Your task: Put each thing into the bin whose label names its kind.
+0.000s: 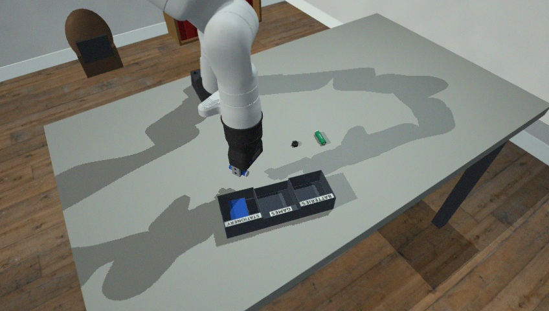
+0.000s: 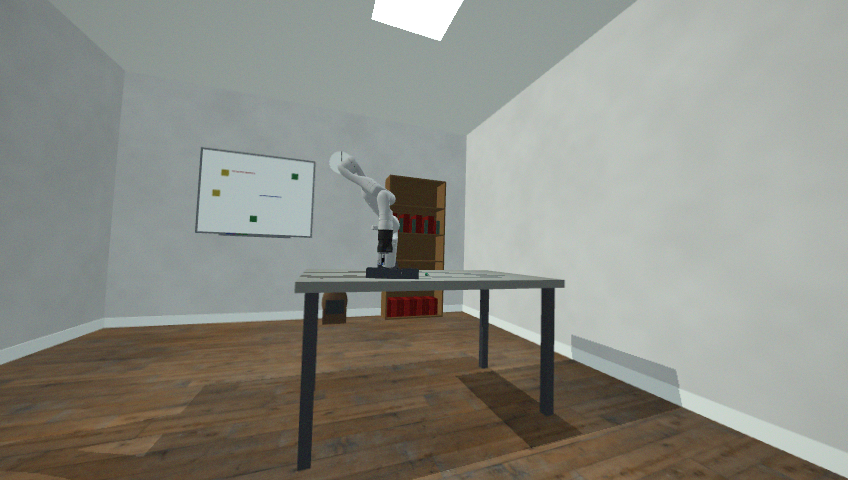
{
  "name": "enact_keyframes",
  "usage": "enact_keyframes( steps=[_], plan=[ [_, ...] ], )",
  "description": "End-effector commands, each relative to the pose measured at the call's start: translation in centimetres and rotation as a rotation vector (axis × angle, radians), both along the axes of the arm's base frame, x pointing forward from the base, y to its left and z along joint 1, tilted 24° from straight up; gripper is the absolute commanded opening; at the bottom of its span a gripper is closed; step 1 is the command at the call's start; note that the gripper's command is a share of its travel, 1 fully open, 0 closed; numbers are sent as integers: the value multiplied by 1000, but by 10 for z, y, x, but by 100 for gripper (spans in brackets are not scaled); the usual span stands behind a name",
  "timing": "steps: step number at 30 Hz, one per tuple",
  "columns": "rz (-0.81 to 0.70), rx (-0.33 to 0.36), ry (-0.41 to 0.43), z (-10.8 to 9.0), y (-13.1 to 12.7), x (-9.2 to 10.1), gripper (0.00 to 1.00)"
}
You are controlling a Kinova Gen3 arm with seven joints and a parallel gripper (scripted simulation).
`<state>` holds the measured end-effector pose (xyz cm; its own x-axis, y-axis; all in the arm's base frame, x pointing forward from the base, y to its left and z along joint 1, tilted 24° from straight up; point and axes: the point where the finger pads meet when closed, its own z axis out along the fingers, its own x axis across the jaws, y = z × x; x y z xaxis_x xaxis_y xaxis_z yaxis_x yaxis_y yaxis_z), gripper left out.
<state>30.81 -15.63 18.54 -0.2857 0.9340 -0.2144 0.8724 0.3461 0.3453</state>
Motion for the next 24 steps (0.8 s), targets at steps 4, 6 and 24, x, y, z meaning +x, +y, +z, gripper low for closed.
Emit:
enact_keyframes(
  steps=[4, 6, 24],
  plan=[
    [-14, 1, 6, 3, -6, -5, 31],
    [-15, 0, 7, 2, -7, -5, 31],
    [-14, 0, 5, 10, -5, -7, 31]
  ],
)
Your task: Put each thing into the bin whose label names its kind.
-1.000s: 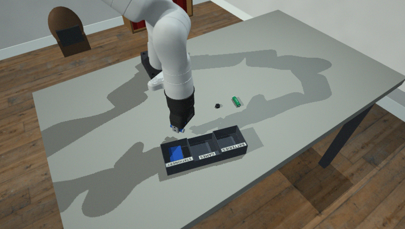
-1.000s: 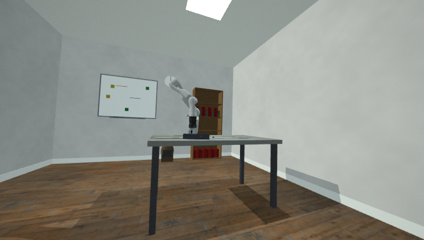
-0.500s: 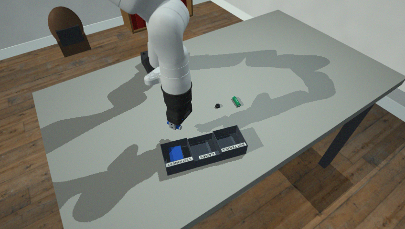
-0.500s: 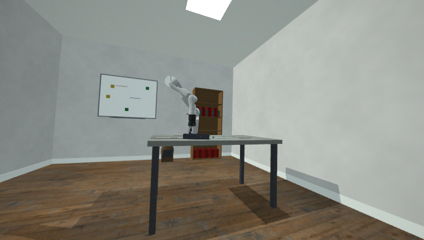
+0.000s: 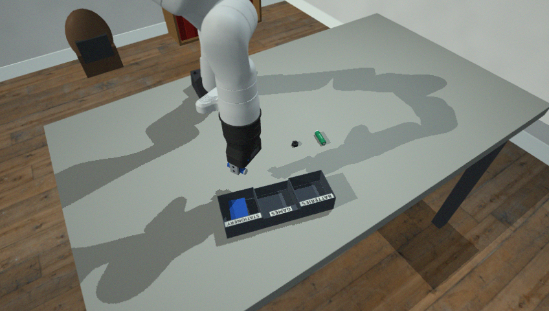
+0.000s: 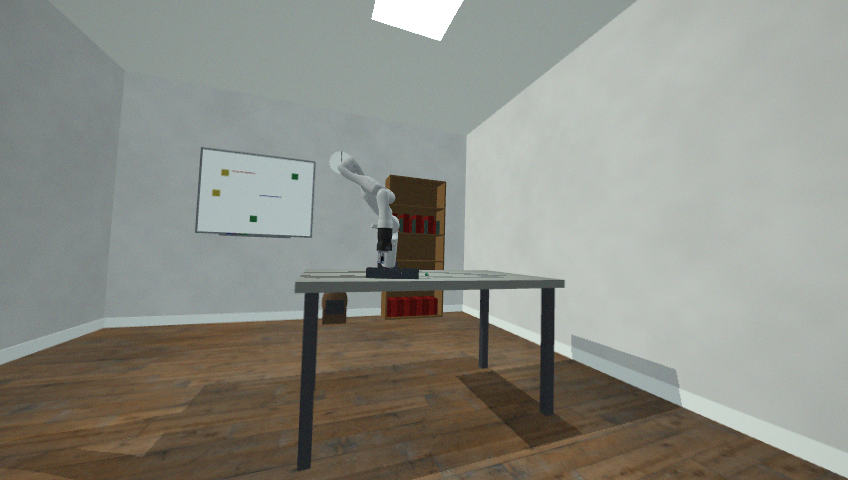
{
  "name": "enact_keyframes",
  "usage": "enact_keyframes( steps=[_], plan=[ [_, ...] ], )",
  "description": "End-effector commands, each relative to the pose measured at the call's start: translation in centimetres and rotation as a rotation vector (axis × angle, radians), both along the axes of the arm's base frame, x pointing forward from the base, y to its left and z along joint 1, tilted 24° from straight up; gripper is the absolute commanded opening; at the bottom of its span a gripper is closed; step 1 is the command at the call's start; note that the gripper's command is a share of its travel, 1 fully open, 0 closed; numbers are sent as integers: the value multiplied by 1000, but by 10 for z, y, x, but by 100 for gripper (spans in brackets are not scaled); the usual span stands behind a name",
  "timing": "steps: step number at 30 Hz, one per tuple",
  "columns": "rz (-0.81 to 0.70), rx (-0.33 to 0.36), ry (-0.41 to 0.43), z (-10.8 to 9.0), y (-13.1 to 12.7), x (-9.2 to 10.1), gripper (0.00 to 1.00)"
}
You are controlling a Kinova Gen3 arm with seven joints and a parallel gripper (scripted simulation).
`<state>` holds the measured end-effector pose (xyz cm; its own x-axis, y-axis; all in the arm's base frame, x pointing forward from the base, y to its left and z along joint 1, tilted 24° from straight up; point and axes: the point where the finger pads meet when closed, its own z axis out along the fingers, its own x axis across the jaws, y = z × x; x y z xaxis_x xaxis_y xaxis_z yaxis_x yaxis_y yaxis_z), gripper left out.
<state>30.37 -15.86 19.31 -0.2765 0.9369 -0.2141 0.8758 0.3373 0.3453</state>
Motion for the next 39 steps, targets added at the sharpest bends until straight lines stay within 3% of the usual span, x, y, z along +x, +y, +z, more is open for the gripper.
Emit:
enact_keyframes(
  steps=[1, 19, 22, 25, 27, 37, 39],
  plan=[
    [-4, 0, 5, 2, -2, -3, 31],
    [-15, 10, -1, 23, 60, 64, 31],
    [-16, 7, 2, 23, 60, 64, 31],
    [137, -73, 16, 28, 67, 78, 31],
    [137, -73, 16, 28, 67, 78, 31],
    [510, -230, 51, 42, 107, 121, 31],
    [577, -260, 56, 43, 108, 122, 31]
  ],
)
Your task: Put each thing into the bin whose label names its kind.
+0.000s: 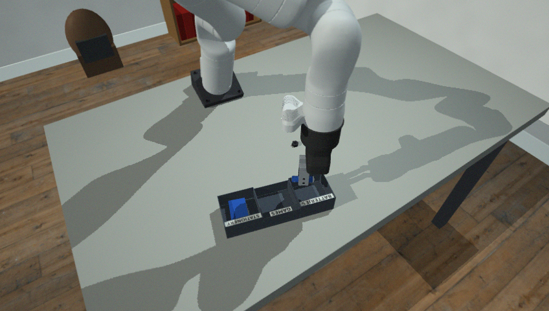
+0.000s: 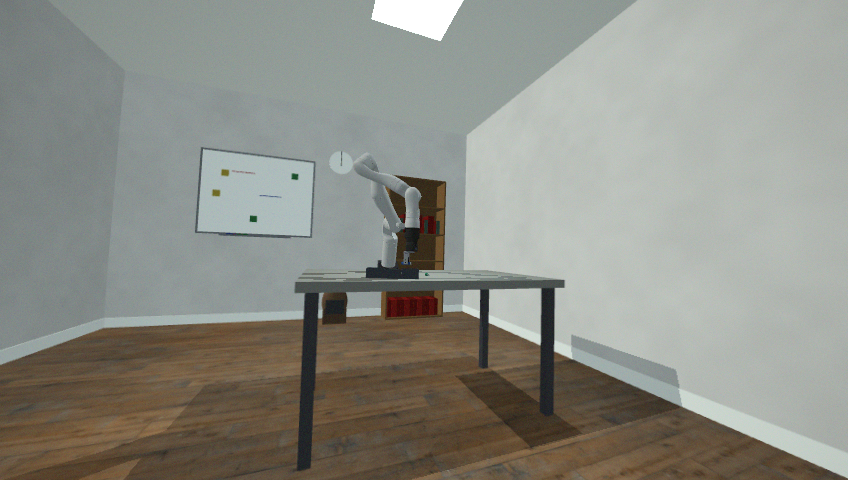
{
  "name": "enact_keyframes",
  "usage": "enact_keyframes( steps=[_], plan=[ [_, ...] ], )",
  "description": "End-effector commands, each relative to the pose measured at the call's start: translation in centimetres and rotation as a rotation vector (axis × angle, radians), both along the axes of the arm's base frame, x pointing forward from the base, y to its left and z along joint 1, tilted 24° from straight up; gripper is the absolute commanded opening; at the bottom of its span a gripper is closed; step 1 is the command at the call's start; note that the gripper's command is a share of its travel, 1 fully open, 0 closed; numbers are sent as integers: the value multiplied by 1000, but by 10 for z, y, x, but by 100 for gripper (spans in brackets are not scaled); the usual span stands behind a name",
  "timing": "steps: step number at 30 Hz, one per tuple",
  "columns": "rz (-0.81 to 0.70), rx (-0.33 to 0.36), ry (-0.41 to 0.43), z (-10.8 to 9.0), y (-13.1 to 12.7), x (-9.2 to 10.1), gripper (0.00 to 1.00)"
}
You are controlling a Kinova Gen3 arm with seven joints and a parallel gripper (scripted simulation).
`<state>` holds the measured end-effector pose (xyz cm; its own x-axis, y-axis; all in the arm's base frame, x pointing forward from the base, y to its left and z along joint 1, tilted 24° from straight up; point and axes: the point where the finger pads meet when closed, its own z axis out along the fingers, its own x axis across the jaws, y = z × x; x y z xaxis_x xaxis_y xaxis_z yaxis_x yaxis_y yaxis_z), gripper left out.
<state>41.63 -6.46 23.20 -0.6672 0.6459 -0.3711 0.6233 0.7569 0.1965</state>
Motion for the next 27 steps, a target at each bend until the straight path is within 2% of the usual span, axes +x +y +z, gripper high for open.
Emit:
enact_keyframes(
  steps=[1, 3, 5, 6, 22, 27],
  plan=[
    [143, -62, 22, 5, 16, 10, 31],
    [219, -96, 29, 5, 18, 10, 31],
    [219, -96, 29, 5, 18, 10, 31],
    [311, -134, 44, 5, 18, 10, 31],
    [302, -127, 54, 2, 17, 6, 31],
    [300, -123, 43, -8, 18, 13, 31]
  ],
)
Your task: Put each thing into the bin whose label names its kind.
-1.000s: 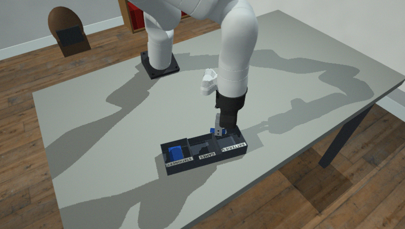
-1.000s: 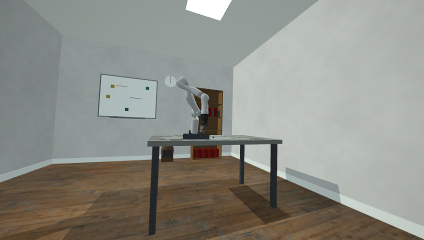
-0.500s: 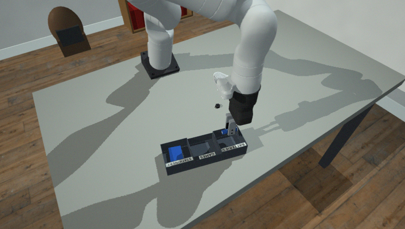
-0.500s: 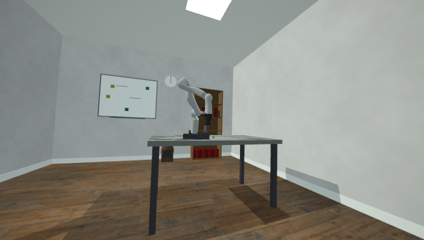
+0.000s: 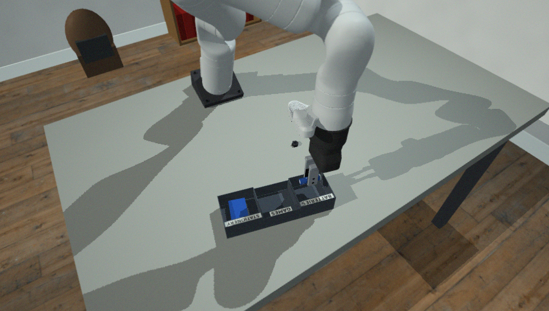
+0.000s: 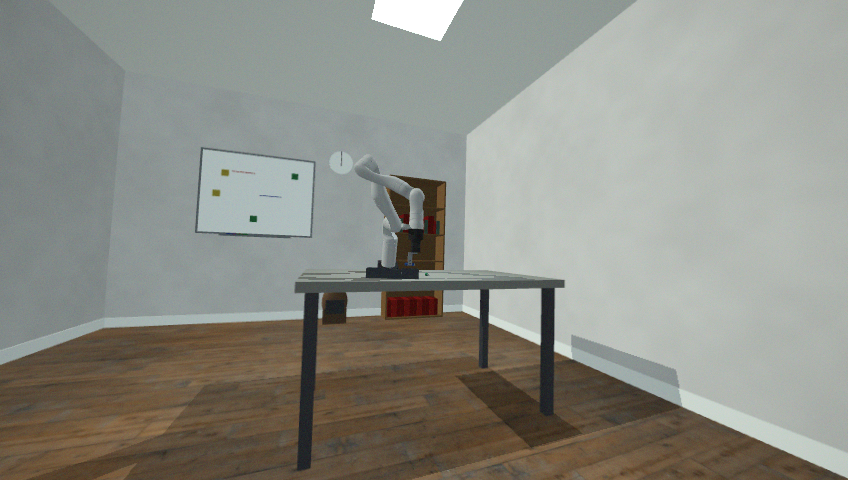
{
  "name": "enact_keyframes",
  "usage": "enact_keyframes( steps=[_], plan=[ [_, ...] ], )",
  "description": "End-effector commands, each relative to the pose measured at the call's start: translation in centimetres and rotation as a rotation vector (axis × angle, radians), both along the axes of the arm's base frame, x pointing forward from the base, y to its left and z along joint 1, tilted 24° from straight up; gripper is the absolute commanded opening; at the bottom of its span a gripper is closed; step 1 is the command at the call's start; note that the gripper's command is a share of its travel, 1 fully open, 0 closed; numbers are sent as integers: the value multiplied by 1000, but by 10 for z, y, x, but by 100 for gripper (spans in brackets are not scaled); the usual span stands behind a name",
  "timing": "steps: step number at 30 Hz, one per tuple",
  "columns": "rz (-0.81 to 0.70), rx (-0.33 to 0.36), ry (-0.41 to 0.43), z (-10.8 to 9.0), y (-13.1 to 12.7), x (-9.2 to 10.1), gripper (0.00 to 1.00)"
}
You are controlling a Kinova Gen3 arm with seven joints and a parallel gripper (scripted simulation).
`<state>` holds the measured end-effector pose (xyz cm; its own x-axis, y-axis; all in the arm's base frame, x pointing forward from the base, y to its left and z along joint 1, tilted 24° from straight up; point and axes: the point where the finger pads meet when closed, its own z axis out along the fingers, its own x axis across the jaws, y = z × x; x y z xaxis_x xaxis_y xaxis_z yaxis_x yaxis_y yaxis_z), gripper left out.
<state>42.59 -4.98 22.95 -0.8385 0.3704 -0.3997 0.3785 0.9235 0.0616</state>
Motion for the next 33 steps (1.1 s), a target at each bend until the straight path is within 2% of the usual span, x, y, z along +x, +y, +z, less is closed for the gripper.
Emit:
enact_keyframes(
  steps=[1, 23, 33],
  plan=[
    [4, 8, -5, -7, 3, 4, 31],
    [5, 8, -4, -43, 0, 19, 31],
    [7, 9, -6, -42, 2, 20, 31]
  ],
)
